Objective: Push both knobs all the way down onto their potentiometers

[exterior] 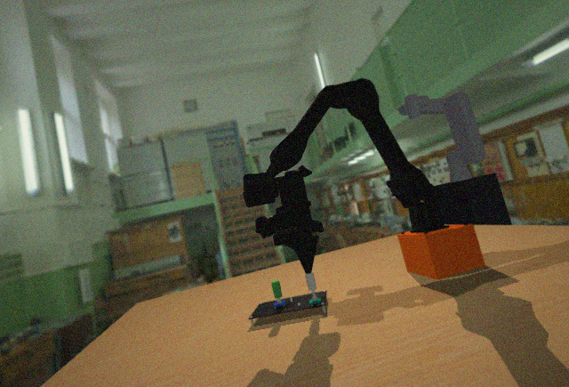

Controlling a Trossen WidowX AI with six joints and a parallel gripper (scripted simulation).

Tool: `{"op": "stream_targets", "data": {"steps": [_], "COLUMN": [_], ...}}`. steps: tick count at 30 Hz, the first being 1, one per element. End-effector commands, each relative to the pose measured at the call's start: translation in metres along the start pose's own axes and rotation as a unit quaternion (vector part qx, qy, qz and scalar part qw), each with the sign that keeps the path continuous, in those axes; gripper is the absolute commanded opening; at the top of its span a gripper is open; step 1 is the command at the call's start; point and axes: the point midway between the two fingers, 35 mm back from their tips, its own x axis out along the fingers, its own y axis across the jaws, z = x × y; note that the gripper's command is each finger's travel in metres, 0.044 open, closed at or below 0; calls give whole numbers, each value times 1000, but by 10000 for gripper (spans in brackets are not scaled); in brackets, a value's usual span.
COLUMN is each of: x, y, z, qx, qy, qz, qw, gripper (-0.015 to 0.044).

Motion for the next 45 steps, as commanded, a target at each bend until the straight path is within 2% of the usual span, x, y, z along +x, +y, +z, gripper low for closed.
{"op": "stream_targets", "data": {"steps": [1, 45], "x": [21, 29], "y": [0, 0], "z": [2, 1], "qx": [1, 1], "qy": [7, 7], "qz": [-7, -7], "qw": [1000, 1000], "gripper": [0, 0]}}
